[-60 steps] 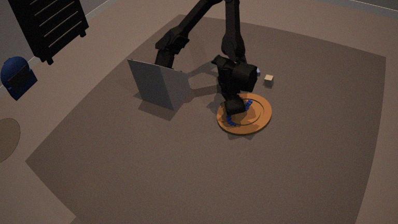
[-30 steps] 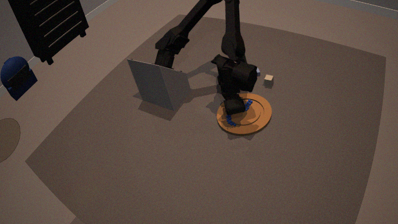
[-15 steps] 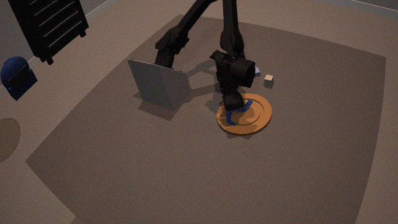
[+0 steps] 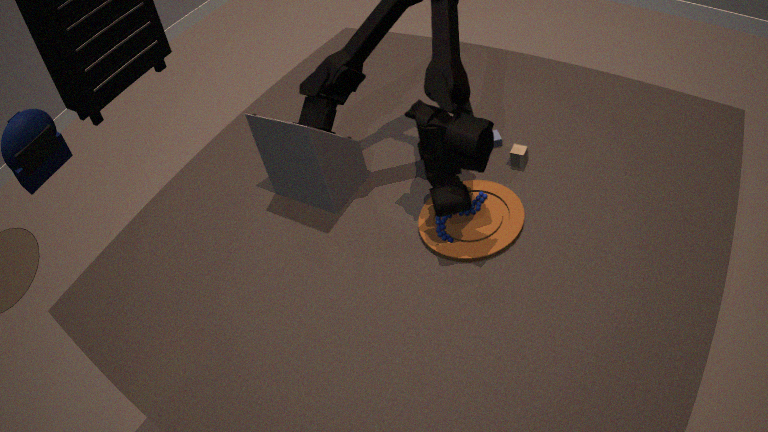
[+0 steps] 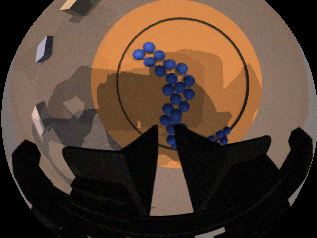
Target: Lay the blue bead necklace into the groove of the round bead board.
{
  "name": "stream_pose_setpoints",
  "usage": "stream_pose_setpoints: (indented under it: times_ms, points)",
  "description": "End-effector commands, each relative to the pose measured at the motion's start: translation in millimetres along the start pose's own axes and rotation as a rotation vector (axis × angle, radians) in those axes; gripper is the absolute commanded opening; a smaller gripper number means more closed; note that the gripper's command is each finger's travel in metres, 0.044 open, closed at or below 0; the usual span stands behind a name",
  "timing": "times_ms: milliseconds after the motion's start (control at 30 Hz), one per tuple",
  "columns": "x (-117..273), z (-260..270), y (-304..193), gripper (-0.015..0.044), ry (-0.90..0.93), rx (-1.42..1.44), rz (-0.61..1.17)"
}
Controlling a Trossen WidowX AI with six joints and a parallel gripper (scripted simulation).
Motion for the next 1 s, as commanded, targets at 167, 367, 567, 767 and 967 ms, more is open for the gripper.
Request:
stream_pose_setpoints:
  times_ms: [167, 367, 567, 767, 967]
  points:
    - [0.0, 0.1, 0.2, 0.0289, 0.000, 0.002, 0.000]
    - [1.8, 1.2, -0.3, 0.0440, 0.005, -0.002, 0.002]
    - [8.8, 1.1, -0.4, 0.0440, 0.004, -0.001, 0.000]
    - [8.8, 1.1, -0.4, 0.0440, 0.004, -0.001, 0.000]
    - [8.8, 1.1, -0.4, 0.0440, 0.004, -0.001, 0.000]
Point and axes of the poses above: the point midway between the two fingers, 35 mm back from their tips, its own x axis back along the fingers, its own z axis across the jaws, y = z × x, the point moved 4 cm from there along x, back along the fingers, and after that the axes turned 13 degrees about x, right-handed, at the moved point
